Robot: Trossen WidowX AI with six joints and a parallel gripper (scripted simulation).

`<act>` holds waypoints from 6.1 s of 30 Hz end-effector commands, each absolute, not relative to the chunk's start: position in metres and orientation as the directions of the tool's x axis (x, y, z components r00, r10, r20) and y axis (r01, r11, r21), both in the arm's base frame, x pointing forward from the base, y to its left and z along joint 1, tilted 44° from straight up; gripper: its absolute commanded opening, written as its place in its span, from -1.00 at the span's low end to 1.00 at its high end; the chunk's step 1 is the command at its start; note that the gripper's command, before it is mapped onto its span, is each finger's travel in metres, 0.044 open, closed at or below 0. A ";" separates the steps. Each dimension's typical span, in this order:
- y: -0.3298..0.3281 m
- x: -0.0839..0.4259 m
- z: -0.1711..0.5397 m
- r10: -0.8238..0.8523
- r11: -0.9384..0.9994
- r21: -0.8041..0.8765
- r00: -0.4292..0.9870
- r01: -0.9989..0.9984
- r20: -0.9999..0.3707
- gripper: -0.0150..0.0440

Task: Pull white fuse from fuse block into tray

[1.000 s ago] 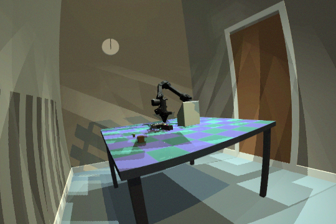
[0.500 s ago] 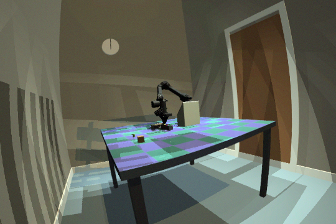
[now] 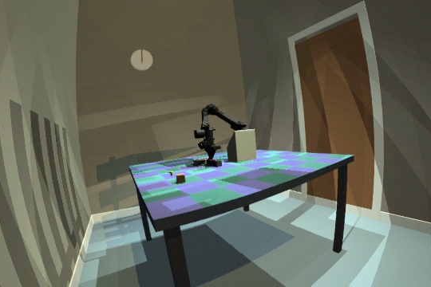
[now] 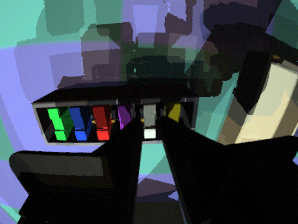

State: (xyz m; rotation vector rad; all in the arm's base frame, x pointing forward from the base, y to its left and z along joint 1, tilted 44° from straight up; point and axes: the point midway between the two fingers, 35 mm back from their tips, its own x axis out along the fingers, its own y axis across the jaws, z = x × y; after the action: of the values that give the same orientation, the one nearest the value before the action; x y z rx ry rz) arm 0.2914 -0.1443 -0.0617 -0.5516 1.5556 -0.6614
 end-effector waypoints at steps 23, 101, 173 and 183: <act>-0.150 0.288 -0.069 -0.691 0.718 -0.695 -0.095 0.031 -0.717 -0.25; -0.150 0.288 -0.069 -0.691 0.718 -0.695 -0.095 0.031 -0.717 -0.25; -0.145 0.290 -0.063 -0.690 0.718 -0.695 -0.093 0.035 -0.718 -0.49; -0.142 0.291 -0.059 -0.690 0.718 -0.695 -0.093 0.034 -0.718 -0.49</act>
State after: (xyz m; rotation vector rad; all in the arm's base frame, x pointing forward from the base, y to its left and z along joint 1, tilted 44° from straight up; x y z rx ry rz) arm 0.2901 -0.1423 -0.0607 -0.5564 1.5622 -0.6570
